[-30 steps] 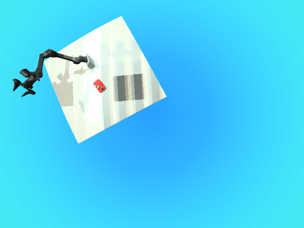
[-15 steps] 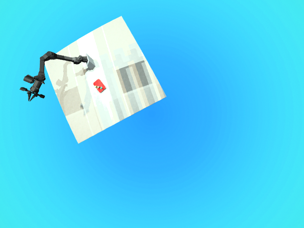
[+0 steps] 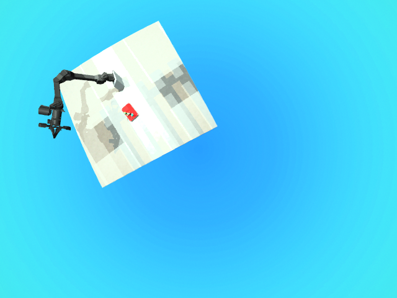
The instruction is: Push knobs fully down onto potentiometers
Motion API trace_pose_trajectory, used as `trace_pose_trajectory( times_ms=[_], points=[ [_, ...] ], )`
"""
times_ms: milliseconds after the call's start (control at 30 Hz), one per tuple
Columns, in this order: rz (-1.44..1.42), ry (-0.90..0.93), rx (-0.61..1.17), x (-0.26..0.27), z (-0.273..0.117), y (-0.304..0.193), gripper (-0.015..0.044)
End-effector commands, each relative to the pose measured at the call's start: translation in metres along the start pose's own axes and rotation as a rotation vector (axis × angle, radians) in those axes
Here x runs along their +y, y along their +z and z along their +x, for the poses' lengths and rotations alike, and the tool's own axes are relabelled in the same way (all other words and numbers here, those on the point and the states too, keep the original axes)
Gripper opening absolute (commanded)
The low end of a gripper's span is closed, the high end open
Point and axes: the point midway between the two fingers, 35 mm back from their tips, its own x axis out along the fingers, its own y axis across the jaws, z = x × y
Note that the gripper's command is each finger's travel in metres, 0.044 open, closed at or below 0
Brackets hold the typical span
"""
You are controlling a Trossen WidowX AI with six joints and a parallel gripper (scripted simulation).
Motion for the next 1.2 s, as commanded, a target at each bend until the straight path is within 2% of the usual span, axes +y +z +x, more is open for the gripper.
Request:
trace_pose_trajectory(
  times_ms=[0, 567, 1167],
  points=[
    [-0.076, -0.065, 0.025, -0.02, 0.003, -0.014, 0.0],
    [-0.452, -0.342, 0.197, -0.113, 0.001, -0.074, 0.0],
    [-0.877, -0.57, 0.464, -0.204, -0.03, -0.127, 0.0]
  ],
)
